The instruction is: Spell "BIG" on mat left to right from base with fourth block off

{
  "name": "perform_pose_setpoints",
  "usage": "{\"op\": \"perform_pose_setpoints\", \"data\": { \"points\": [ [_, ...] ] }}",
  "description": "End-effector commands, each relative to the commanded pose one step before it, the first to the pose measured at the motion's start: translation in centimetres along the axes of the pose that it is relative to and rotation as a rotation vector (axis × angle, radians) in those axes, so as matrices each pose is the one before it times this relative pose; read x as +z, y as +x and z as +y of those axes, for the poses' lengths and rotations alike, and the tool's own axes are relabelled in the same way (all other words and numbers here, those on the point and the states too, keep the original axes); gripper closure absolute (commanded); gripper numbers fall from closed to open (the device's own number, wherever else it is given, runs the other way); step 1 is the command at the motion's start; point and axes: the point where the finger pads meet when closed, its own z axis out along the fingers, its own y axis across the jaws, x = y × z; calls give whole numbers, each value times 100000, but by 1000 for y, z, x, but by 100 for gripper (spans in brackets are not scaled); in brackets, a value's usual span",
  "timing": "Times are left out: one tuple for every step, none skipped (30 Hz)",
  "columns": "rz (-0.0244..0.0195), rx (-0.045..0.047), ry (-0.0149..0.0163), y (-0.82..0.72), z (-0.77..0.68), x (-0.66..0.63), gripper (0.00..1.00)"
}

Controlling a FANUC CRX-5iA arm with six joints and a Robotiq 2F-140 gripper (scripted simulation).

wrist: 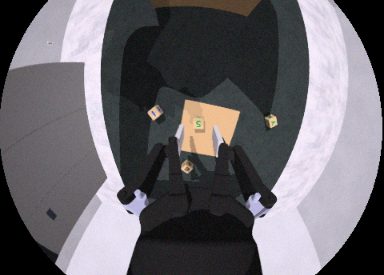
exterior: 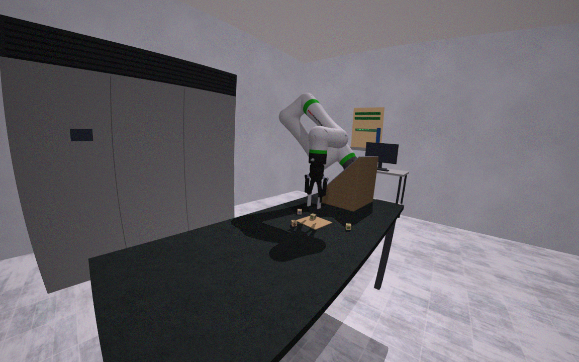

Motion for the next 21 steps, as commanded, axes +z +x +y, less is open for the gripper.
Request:
{"op": "perform_pose_setpoints", "data": {
  "points": [
    [-62,16,-7,-17,18,627,63],
    [1,-1,-2,3,3,173,63],
    [0,0,1,2,2,170,63],
    [0,0,1,2,2,168,63],
    [1,-1,-2,3,3,165,63],
    [-1,1,1,1,1,161,63],
    [0,0,1,2,2,156,63],
    [1,-1,-2,3,2,152,63],
    [0,0,0,0,0,0,63],
    [0,0,0,0,0,0,63],
    [0,0,1,1,2,146,63],
    [0,1,1,1,1,140,63],
    [0,0,-1,2,2,134,63],
    [1,-1,-2,2,2,127,63],
    [-1,1,2,0,1,118,63],
    [0,0,1,1,1,111,63],
    [0,0,0,1,1,103,63],
    [1,-1,-1,2,2,95,63],
    [0,0,0,1,1,87,63],
    [-1,1,1,0,0,78,63],
    [0,0,1,1,1,70,63]
  ]
}}
